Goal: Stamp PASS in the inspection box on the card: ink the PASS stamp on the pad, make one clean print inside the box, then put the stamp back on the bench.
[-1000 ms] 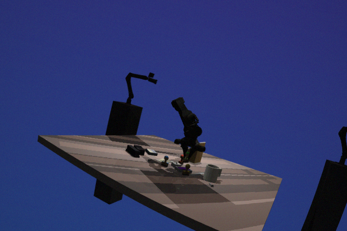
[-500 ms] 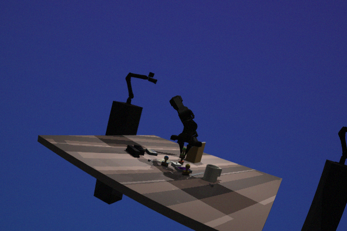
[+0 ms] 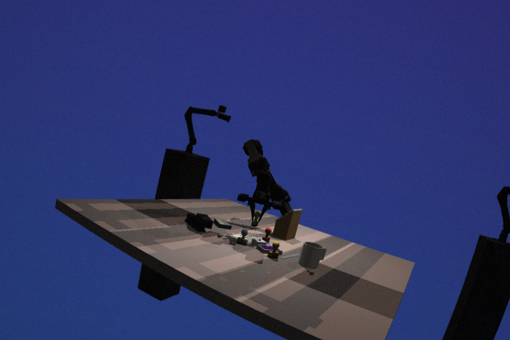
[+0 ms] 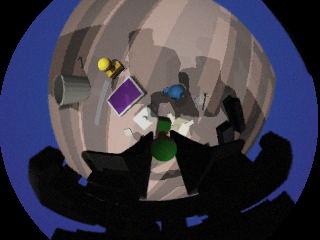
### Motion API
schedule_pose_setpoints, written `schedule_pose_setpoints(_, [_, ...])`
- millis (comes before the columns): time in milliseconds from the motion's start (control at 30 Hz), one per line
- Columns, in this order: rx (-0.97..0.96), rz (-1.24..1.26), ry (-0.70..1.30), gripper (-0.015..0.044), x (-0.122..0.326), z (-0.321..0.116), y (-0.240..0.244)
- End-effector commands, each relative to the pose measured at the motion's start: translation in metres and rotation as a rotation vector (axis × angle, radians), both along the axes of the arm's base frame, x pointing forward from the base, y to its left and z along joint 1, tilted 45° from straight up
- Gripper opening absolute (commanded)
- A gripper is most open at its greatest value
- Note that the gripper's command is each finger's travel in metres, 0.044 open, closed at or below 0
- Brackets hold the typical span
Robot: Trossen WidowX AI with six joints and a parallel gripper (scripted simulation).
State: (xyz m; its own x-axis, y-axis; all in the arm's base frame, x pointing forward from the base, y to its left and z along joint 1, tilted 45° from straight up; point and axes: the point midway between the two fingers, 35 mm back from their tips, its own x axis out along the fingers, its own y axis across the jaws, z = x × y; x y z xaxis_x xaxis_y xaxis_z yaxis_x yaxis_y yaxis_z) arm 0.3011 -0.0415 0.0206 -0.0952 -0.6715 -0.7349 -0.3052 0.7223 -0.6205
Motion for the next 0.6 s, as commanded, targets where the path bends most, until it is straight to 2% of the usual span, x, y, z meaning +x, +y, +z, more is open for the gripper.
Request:
schedule_pose_setpoints(0, [-0.001,0.054,0.062,0.0,-0.011,0.011,-0.013])
schedule_pose_setpoints(267, [0.01,0.166,0.177,0.0,-0.033,0.033,-0.036])
schedule_pose_setpoints(567, [0.011,0.176,0.186,0.0,-0.035,0.033,-0.039])
